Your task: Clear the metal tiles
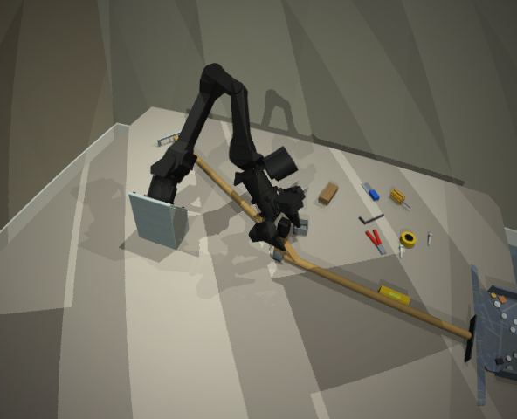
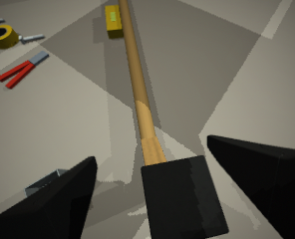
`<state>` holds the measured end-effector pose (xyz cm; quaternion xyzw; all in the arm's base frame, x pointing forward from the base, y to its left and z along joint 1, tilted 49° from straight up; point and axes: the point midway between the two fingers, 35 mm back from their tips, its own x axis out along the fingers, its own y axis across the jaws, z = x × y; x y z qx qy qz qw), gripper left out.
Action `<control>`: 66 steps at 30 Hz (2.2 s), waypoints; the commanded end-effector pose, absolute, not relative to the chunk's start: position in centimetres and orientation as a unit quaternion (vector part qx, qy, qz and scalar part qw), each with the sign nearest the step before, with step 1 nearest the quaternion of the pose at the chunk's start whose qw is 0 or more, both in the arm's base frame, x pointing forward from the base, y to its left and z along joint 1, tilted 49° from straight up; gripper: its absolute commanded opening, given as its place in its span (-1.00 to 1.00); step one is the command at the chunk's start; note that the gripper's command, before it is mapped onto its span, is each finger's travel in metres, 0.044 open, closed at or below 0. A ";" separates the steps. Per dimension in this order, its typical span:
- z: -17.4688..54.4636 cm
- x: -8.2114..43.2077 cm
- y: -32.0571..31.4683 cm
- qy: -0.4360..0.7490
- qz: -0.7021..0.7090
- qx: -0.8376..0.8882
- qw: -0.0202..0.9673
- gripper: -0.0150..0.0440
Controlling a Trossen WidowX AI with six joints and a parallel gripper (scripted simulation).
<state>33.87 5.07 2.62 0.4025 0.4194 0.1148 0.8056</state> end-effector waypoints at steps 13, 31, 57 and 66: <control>2.2 33.5 5.5 0.428 0.118 0.398 0.803 1.00; 2.2 33.5 5.5 0.428 0.118 0.398 0.803 1.00; 2.6 33.9 5.1 0.420 0.115 0.402 0.805 0.64; 2.6 33.9 5.1 0.420 0.115 0.402 0.805 -0.16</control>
